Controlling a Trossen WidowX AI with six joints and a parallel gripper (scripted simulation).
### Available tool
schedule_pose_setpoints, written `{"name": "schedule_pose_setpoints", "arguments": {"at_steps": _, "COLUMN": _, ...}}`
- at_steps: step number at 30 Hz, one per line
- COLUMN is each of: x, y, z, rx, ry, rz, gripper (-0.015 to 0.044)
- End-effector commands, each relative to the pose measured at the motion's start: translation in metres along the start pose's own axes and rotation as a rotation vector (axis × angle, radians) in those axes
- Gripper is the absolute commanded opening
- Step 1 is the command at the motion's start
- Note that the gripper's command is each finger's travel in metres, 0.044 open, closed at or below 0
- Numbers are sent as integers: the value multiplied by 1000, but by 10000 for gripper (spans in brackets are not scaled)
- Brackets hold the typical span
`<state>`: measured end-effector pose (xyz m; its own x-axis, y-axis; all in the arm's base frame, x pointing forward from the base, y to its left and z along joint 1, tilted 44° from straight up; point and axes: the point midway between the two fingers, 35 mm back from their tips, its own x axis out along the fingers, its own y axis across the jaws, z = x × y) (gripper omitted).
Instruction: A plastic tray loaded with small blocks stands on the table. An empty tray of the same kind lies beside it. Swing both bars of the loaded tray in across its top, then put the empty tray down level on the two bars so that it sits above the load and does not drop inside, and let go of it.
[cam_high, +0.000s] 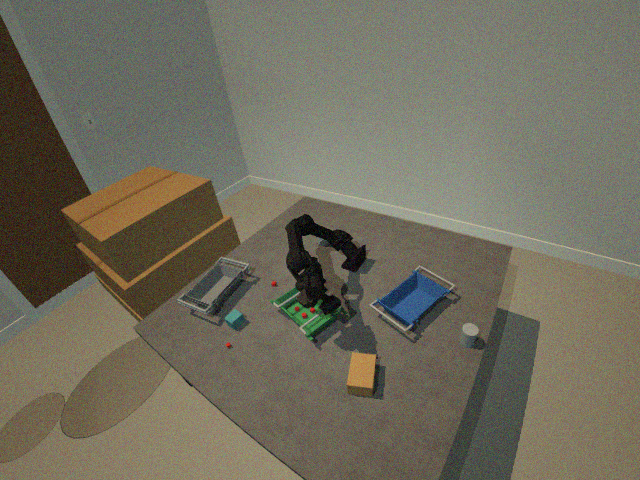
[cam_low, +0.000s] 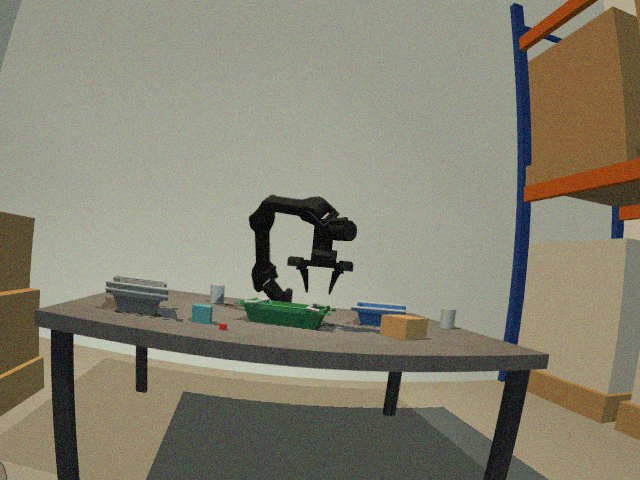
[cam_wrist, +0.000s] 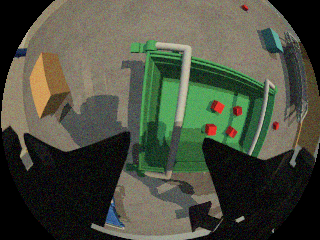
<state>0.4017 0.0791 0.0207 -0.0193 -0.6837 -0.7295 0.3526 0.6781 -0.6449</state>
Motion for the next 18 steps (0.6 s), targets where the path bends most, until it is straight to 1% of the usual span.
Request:
{"name": "schedule_pose_setpoints", "arguments": {"at_steps": 1, "x": -7, "y": 36, "z": -43, "rx": -11, "ry": 12, "rz": 22, "gripper": 420}}
{"name": "schedule_pose_setpoints", "arguments": {"at_steps": 2, "x": -10, "y": 47, "z": -58, "rx": -11, "ry": 13, "rz": 29, "gripper": 440}}
{"name": "schedule_pose_setpoints", "arguments": {"at_steps": 5, "x": -16, "y": 69, "z": -94, "rx": -9, "ry": 18, "rz": 43, "gripper": 440}}
{"name": "schedule_pose_setpoints", "arguments": {"at_steps": 10, "x": -21, "y": 101, "z": -174, "rx": -2, "ry": 29, "rz": 53, "gripper": 440}}
{"name": "schedule_pose_setpoints", "arguments": {"at_steps": 14, "x": -18, "y": 114, "z": -239, "rx": 9, "ry": 34, "rz": 44, "gripper": 440}}
{"name": "schedule_pose_setpoints", "arguments": {"at_steps": 18, "x": -8, "y": 114, "z": -304, "rx": 26, "ry": 31, "rz": 19, "gripper": 440}}
